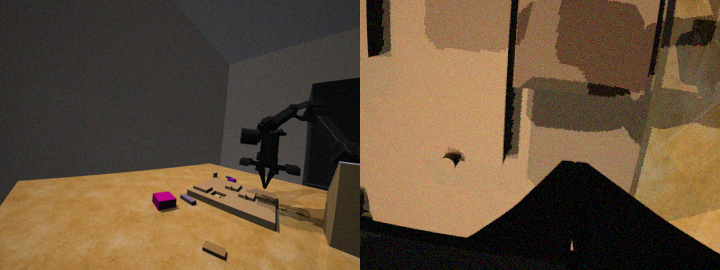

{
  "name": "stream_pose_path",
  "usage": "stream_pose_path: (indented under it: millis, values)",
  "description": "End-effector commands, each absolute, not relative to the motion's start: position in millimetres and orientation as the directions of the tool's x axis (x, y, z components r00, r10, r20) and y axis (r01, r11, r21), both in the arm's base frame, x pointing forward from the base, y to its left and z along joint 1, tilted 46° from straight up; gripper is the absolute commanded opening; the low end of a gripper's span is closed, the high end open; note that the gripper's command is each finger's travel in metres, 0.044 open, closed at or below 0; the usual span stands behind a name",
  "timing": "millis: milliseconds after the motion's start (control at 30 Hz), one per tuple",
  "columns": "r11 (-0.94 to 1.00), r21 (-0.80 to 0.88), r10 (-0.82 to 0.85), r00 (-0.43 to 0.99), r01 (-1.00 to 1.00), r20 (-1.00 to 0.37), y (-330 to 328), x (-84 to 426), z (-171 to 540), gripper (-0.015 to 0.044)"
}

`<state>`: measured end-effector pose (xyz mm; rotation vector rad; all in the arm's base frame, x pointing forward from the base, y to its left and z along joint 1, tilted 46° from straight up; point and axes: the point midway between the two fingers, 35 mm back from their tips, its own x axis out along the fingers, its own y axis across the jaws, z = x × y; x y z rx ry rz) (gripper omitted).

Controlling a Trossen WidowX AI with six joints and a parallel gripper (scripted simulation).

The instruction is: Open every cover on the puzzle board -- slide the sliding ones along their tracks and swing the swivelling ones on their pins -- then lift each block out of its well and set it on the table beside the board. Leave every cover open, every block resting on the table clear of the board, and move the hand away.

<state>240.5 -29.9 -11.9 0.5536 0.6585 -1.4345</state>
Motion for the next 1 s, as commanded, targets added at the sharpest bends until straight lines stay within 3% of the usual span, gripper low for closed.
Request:
stream_pose_path:
  millis: [0,967]
  values:
    - [0.073,-0.051,-0.713,0.016,0.996,-0.701,-33.2,238.9,-15.1,0.0000]
    - [0.073,-0.051,-0.713,0.017,0.996,-0.701,-53.8,239.4,-35.6,0.0000]
